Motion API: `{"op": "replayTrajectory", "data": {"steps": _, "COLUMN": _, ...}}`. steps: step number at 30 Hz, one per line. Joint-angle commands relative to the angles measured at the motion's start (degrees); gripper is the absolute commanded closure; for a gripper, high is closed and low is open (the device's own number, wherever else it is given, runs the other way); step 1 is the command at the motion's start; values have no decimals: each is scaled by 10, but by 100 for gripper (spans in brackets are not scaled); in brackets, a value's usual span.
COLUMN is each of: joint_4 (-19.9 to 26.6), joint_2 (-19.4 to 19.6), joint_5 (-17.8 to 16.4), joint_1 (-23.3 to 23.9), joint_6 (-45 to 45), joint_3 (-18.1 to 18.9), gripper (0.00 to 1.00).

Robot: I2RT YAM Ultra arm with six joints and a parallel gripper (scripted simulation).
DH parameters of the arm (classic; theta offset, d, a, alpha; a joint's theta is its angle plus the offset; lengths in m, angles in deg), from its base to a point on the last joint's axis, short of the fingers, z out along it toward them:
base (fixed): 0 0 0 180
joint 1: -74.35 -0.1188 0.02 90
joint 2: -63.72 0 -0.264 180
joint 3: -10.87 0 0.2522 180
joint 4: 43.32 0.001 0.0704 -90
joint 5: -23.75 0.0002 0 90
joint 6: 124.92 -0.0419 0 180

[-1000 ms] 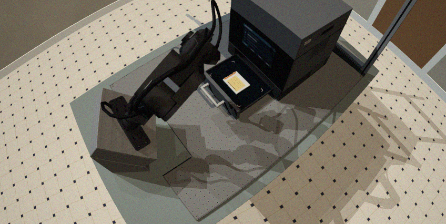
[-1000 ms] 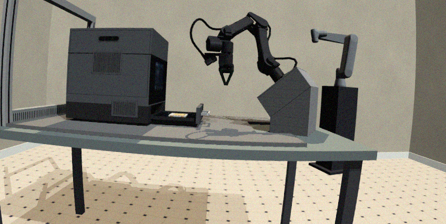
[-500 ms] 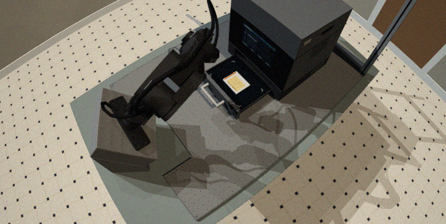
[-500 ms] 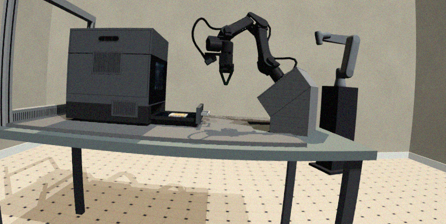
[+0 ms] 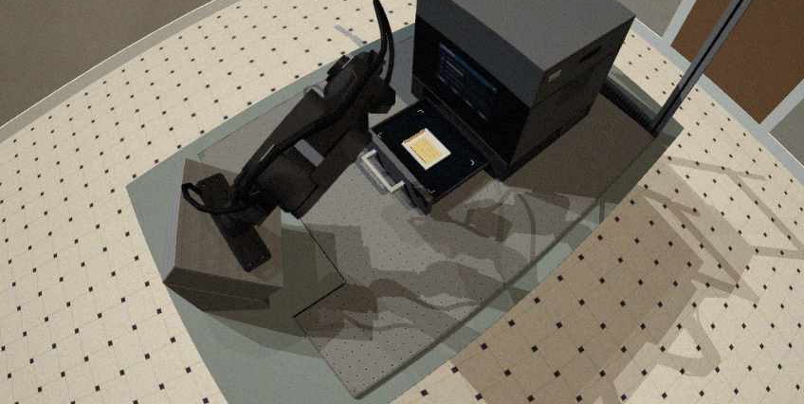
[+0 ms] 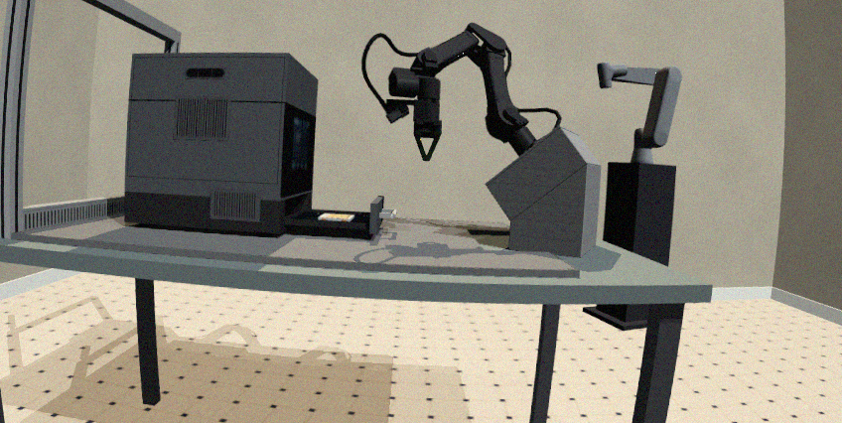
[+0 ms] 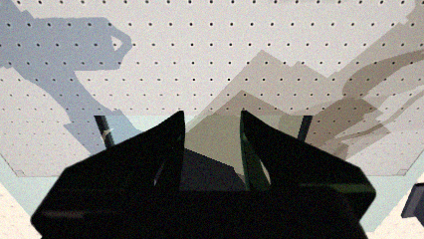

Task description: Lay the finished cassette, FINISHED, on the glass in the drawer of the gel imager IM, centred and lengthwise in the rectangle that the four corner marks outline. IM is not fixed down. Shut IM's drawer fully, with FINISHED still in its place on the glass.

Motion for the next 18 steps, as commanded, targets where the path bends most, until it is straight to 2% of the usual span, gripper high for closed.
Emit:
{"op": "replayTrajectory", "data": {"steps": 1, "joint_4": 1, "joint_2": -16, "joint_5": 0, "joint_1": -3, "joint_6": 5, "joint_3": 20, "gripper": 65}}
{"op": "replayTrajectory", "data": {"steps": 7, "joint_4": 1, "joint_2": -16, "joint_5": 0, "joint_1": -3, "joint_6": 5, "joint_3": 20, "gripper": 65}}
{"op": "replayTrajectory", "data": {"steps": 8, "joint_4": -22, "joint_2": 10, "joint_5": 2, "joint_1": 9, "joint_6": 32, "joint_3": 18, "gripper": 65}}
{"op": "replayTrajectory", "data": {"steps": 9, "joint_4": -34, "joint_2": 18, "joint_5": 2, "joint_1": 16, "joint_6": 56, "joint_3": -7, "gripper": 65}}
{"op": "replayTrajectory", "data": {"steps": 12, "joint_4": -47, "joint_2": 25, "joint_5": 3, "joint_1": 22, "joint_6": 81, "joint_3": -10, "gripper": 65}}
{"op": "replayTrajectory", "data": {"steps": 18, "joint_4": -131, "joint_2": 72, "joint_5": 8, "joint_1": 58, "joint_6": 230, "joint_3": -19, "gripper": 65}}
